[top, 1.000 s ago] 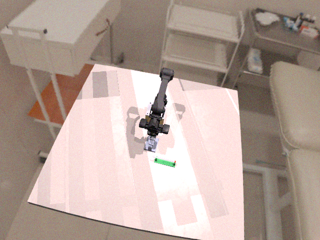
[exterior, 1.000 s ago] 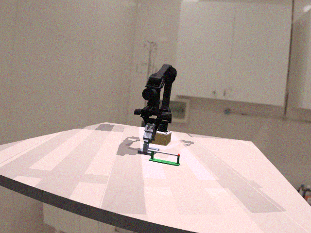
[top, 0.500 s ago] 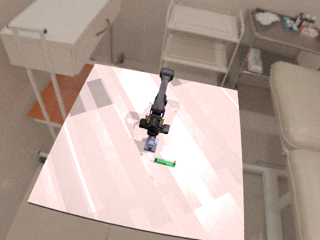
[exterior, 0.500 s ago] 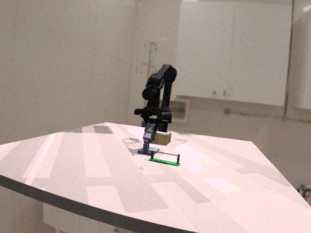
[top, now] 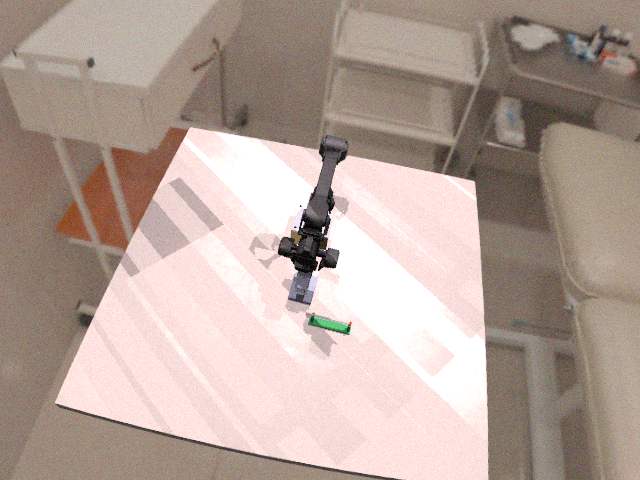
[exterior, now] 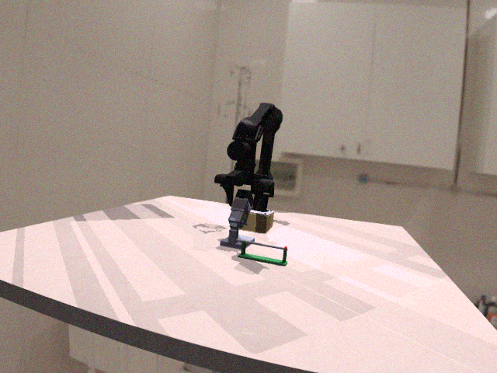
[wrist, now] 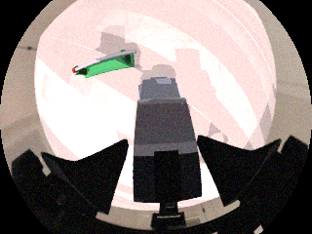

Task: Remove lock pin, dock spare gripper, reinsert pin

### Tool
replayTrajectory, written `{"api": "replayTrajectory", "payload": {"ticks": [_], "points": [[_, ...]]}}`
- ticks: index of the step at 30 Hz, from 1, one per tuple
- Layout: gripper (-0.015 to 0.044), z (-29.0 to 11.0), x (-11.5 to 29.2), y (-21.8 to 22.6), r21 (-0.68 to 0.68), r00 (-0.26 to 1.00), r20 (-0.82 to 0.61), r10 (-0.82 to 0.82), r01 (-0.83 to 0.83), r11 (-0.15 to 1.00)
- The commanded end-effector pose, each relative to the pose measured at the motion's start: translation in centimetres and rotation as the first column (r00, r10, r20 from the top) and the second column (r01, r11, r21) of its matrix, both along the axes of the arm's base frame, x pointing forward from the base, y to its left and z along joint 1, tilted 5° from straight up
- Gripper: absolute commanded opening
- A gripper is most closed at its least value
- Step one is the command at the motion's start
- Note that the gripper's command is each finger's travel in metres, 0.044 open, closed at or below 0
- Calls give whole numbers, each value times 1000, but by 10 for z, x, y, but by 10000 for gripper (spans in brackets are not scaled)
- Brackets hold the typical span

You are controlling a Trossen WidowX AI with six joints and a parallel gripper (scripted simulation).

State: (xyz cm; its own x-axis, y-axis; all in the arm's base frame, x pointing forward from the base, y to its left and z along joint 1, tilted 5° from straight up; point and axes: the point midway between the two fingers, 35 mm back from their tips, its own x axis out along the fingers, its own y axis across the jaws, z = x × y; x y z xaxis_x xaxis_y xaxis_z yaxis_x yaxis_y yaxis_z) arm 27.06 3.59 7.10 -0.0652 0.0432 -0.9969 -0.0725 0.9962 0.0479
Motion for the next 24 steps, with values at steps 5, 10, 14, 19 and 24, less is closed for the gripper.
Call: {"api": "replayTrajectory", "payload": {"ticks": [5, 10, 14, 19, 24], "points": [[440, 6, -5, -1, 0, 1000, 0, 0, 0, 1000], [440, 12, -12, -2, -1, 1000, -8, 0, 0, 1000], [440, 17, -17, -2, -2, 1000, -11, 0, 0, 1000], [440, 23, -23, -3, -2, 1000, -17, 0, 0, 1000], [440, 30, -29, -4, -3, 1000, -22, -1, 1, 1000]]}}
